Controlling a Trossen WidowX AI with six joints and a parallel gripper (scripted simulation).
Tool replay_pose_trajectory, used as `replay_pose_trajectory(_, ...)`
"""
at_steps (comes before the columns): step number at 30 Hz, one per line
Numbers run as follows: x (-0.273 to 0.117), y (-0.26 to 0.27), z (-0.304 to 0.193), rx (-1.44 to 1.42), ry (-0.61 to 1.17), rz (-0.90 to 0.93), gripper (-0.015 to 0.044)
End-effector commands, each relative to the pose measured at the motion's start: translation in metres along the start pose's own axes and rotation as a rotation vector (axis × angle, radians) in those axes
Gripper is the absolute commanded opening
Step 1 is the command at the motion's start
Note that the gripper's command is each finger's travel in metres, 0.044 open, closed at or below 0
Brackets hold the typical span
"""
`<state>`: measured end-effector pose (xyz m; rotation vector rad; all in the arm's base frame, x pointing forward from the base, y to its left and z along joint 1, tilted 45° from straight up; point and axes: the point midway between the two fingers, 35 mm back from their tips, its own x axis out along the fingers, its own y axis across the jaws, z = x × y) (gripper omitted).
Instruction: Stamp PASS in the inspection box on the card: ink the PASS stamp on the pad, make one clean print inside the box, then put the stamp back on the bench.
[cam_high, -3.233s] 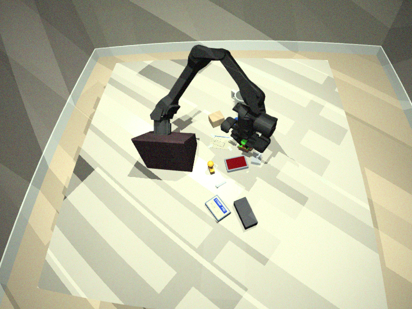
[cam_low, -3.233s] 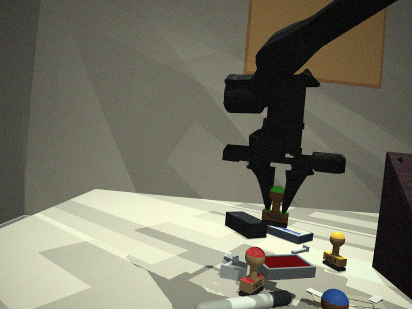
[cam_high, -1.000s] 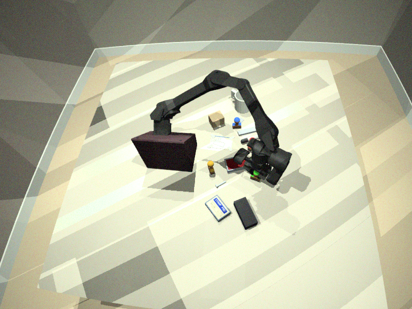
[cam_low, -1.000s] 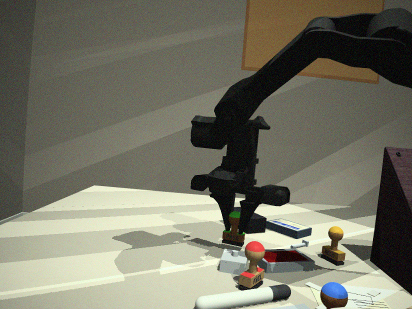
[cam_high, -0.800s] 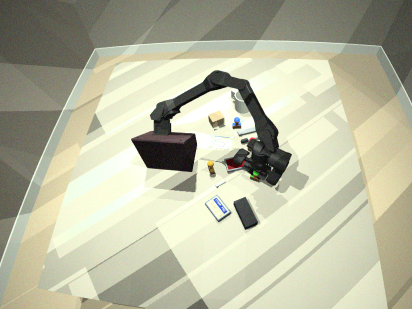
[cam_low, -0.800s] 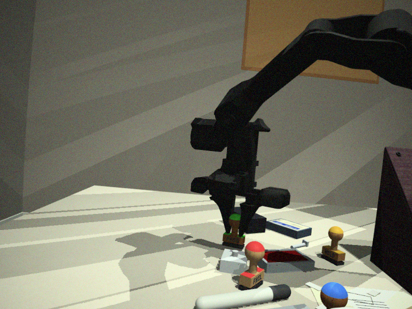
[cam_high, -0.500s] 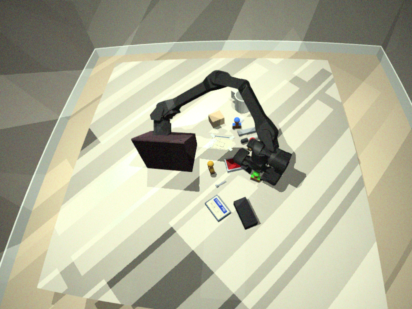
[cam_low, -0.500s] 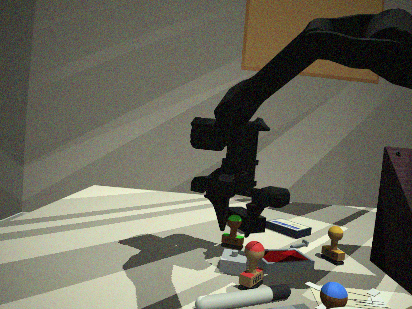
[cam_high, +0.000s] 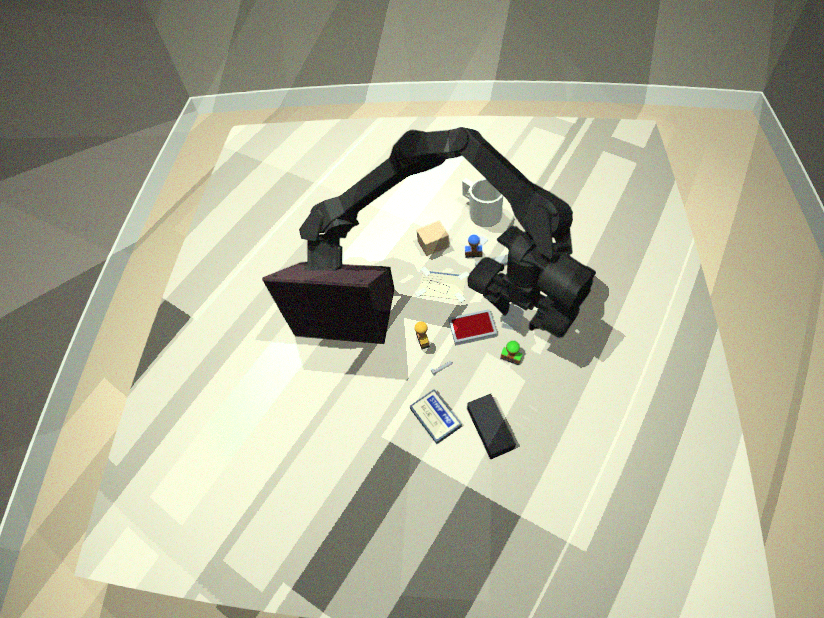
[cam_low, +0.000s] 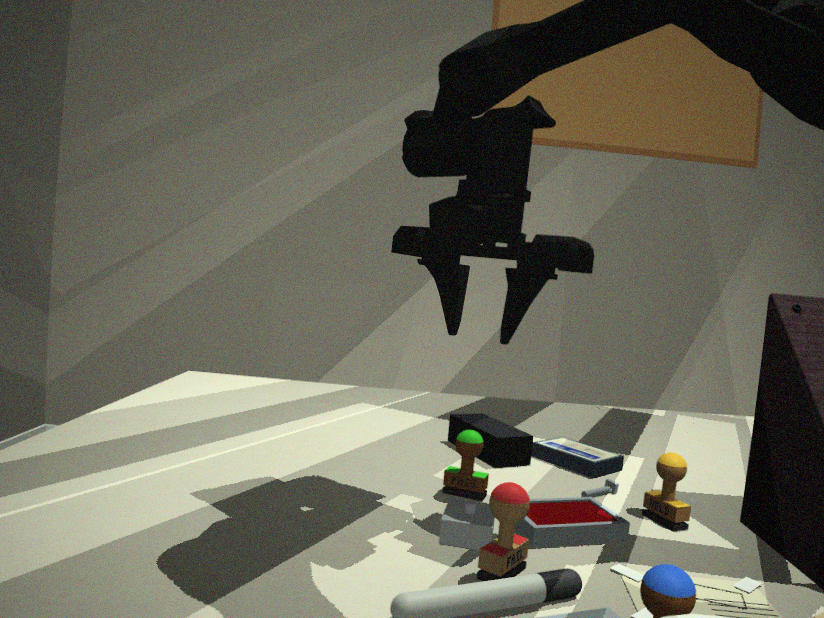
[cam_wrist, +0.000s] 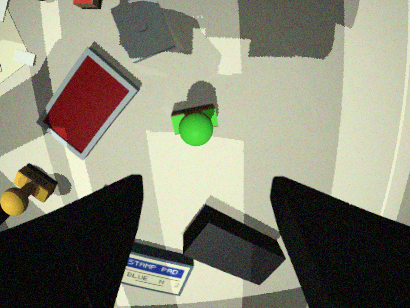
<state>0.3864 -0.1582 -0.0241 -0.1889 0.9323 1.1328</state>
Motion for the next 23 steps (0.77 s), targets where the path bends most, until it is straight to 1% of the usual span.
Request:
replay_pose_trajectory(1, 0.0062, 0.0019, -0.0002, -0.004, 0.009, 0.022, 0.0256)
replay_pose_trajectory(23, 0.007, 0.0018, 0.0006, 0.0, 0.004, 0.022, 0.0256)
